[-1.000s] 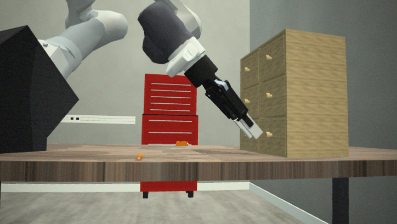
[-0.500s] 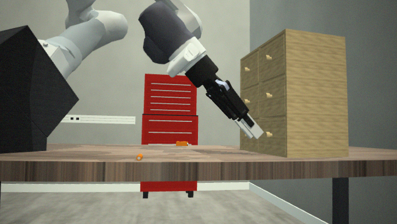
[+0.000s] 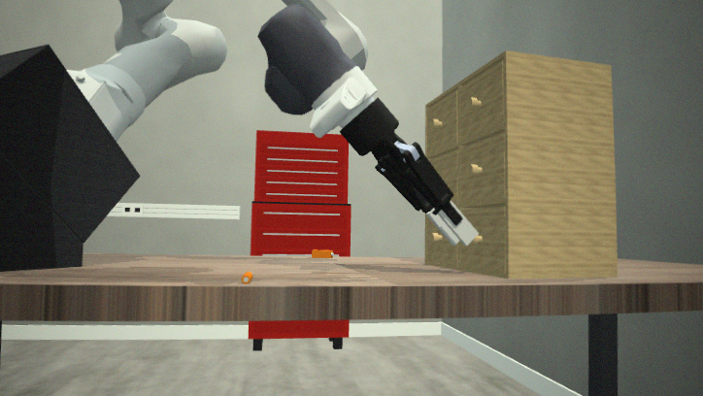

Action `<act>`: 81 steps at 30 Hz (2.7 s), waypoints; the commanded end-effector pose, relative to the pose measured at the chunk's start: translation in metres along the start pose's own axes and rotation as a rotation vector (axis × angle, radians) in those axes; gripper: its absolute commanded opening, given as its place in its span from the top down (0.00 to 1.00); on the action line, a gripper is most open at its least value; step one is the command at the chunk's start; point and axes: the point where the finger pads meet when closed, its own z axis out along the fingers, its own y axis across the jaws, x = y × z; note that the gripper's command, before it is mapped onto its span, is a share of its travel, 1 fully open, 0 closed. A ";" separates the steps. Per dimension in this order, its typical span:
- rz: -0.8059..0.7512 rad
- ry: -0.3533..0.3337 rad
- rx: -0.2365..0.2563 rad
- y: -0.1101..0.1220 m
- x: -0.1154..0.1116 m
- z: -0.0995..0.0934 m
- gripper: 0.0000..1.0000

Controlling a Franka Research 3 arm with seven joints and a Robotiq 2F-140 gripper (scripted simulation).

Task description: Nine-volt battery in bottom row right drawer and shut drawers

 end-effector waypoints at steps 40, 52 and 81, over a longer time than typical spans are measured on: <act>0.011 -0.003 0.003 -0.001 -0.011 0.011 0.83; 0.011 -0.003 0.003 -0.001 -0.011 0.011 0.83; 0.026 -0.002 0.005 -0.001 -0.006 0.006 0.83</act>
